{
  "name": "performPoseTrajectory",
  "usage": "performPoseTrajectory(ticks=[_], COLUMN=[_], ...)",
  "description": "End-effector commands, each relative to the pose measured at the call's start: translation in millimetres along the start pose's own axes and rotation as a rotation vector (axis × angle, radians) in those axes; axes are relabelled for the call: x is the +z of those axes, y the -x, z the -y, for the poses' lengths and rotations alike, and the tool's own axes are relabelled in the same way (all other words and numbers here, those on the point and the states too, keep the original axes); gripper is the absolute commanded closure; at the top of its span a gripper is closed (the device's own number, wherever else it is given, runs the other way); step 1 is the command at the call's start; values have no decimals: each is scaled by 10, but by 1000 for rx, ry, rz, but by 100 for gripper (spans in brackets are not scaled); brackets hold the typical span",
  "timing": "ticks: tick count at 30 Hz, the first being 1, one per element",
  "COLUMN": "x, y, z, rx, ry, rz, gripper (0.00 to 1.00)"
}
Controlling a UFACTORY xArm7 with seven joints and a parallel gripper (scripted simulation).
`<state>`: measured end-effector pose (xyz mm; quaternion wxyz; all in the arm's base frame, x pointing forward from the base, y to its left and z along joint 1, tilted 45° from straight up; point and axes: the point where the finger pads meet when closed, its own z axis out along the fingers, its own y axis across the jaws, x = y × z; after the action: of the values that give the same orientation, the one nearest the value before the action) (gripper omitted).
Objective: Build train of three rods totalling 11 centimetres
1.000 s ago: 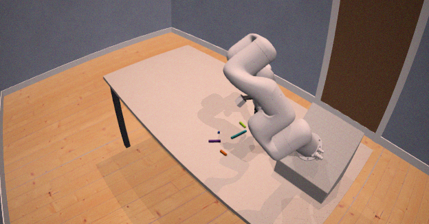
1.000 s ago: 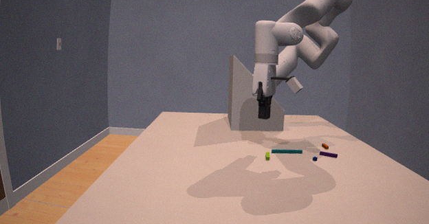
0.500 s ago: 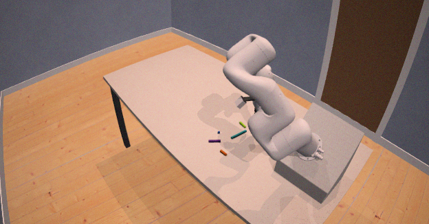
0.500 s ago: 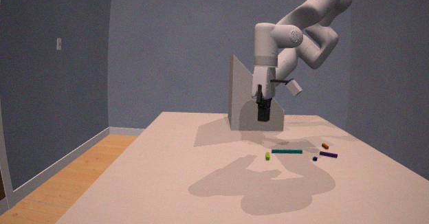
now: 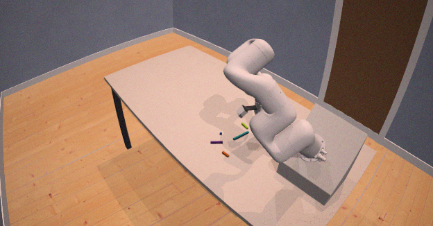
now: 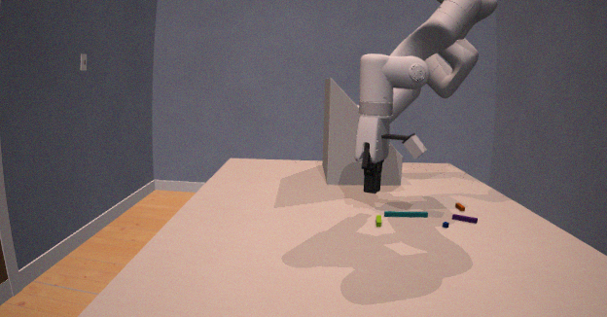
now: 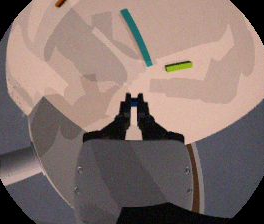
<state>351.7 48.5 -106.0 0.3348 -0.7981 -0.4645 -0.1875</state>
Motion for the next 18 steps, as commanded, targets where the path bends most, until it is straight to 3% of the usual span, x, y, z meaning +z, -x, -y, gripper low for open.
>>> performPoseTrajectory(ticks=[1,18], x=[178,301], y=[6,6], z=[-33,-35], rx=[0,0], ry=[7,7], rz=[0,0], gripper=[96,96])
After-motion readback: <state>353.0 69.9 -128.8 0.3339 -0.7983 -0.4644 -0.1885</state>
